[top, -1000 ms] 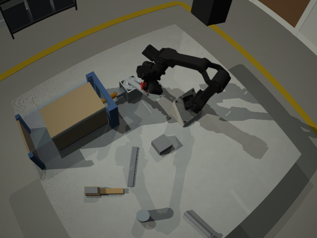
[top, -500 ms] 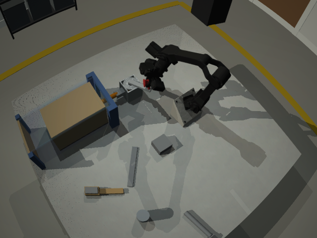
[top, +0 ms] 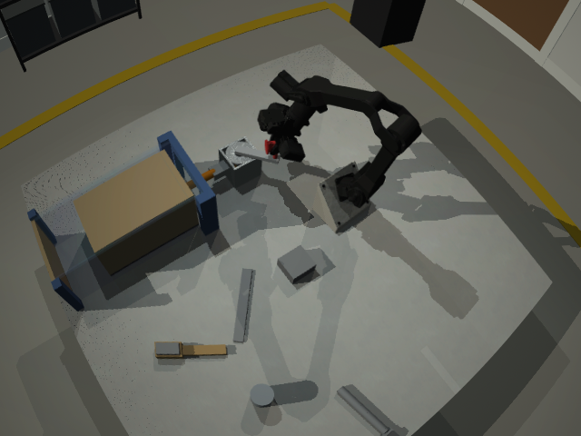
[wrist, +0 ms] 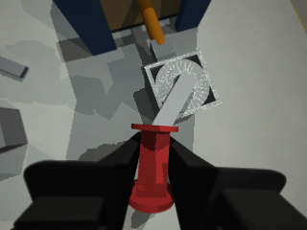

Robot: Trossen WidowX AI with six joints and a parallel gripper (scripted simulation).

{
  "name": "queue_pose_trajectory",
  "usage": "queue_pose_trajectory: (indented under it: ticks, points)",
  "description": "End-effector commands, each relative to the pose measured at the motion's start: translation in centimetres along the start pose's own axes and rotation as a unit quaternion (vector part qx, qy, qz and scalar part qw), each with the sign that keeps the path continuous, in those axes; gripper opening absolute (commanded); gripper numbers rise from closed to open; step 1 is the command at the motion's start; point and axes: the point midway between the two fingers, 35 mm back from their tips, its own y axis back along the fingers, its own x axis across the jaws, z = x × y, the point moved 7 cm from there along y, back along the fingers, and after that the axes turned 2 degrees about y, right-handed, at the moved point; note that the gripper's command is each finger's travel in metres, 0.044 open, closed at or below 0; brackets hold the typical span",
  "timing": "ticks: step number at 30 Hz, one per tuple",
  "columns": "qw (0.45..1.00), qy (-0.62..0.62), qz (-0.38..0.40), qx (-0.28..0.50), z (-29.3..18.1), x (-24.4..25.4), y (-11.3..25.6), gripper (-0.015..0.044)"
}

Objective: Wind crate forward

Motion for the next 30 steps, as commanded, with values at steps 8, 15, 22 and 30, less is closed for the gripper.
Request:
queue_pose_trajectory:
  ticks: [8,15,22,30]
  points:
    - [1.0,-0.001,-0.017,0.01,-0.7,-2.3,0.4,0.0]
    - [1.0,-0.001,-0.018,0.01,-0.8,-3.3,0.5,0.0]
    - [1.0,-0.001,-0.018,0.01,-0.8,-4.4,0.5,0.0]
    - [1.0,-0.001,-0.019,0.01,-0.8,-5.6,0.5,0.0]
